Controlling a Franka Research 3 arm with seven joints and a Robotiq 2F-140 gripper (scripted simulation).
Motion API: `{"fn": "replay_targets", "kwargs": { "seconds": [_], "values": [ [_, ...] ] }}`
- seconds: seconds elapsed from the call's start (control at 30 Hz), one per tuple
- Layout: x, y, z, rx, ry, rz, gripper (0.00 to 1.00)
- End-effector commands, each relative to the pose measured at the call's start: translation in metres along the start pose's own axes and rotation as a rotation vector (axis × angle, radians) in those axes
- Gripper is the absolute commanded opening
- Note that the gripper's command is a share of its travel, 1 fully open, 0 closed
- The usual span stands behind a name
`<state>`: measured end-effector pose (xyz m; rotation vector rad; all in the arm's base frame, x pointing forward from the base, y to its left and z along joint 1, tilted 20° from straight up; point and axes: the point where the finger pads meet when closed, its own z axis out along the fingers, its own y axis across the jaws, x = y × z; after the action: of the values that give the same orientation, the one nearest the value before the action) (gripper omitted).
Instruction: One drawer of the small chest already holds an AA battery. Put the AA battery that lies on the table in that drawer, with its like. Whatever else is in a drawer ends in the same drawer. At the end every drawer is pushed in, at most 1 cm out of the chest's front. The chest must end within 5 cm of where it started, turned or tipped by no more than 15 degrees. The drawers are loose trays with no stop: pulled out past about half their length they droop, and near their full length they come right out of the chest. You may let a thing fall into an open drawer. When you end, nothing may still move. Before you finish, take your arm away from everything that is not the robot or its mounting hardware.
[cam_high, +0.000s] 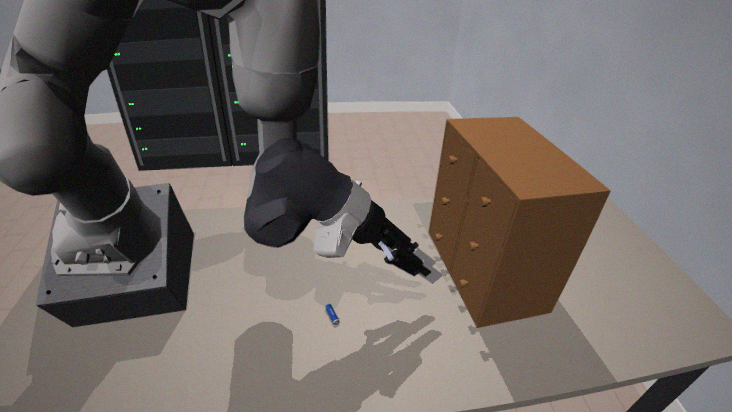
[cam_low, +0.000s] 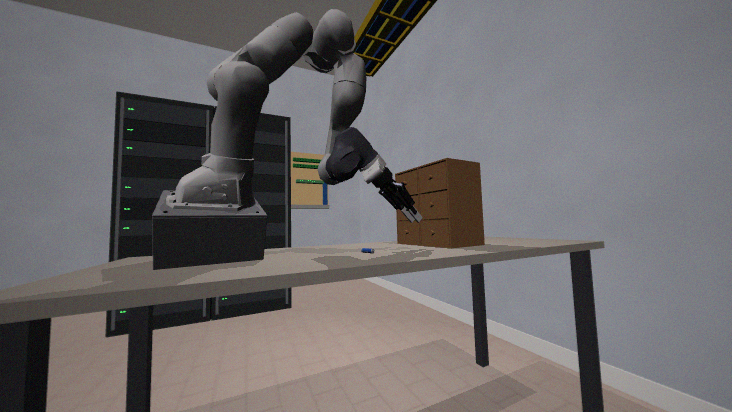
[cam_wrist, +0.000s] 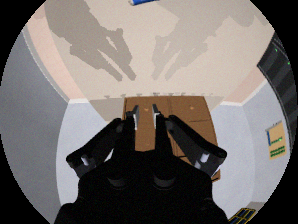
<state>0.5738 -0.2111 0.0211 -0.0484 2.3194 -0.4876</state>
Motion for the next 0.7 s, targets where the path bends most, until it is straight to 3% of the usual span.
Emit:
{"fn": "replay_targets", "kwargs": {
  "seconds": [0.0, 0.23, 0.67],
  "values": [
    [0.002, 0.001, 0.018, -0.003, -0.003, 0.016, 0.20],
    [0.006, 0.002, 0.051, -0.004, -0.003, 0.016, 0.20],
    [0.008, 0.002, 0.065, -0.004, -0.003, 0.016, 0.20]
  ]
}}
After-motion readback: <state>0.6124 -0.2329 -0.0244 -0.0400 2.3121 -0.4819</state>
